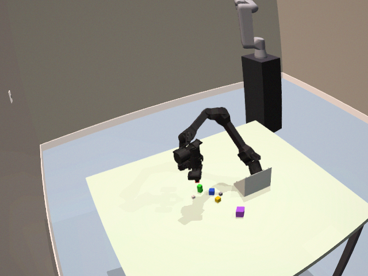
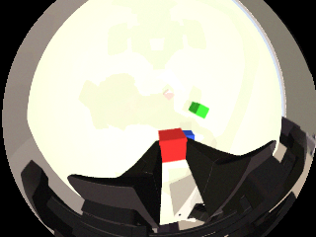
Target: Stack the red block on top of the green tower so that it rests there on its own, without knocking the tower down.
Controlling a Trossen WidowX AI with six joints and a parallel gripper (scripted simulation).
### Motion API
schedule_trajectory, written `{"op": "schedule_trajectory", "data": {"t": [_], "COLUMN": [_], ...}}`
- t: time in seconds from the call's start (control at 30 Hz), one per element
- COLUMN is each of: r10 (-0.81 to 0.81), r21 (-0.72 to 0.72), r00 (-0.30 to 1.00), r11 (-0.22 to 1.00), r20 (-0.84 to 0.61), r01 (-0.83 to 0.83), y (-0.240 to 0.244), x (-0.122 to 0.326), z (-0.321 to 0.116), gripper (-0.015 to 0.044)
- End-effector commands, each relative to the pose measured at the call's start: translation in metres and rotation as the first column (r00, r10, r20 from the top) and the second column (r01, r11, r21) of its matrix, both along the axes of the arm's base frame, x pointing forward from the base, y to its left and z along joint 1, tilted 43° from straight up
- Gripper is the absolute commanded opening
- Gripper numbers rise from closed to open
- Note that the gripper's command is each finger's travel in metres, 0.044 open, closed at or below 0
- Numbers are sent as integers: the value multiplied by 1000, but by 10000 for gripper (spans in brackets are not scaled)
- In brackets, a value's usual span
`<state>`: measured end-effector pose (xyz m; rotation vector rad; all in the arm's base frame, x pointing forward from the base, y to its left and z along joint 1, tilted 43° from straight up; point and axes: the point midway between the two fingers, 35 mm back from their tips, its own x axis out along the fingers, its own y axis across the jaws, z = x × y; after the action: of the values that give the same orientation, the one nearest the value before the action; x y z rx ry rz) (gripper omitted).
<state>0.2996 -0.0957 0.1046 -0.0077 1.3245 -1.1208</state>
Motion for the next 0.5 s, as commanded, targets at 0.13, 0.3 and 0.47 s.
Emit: {"op": "schedule_trajectory", "data": {"t": [0.13, 0.3, 0.47], "r10": [6, 1, 0], "r21": [-6, -17, -18], "r00": [1000, 1000, 1000], "r11": [1000, 1000, 1000], "r20": [-7, -7, -7], "r01": [-6, -1, 0], "y": [-23, -36, -38], "x": [-27, -44, -46], "z": [25, 39, 40], "gripper": [0, 0, 0]}}
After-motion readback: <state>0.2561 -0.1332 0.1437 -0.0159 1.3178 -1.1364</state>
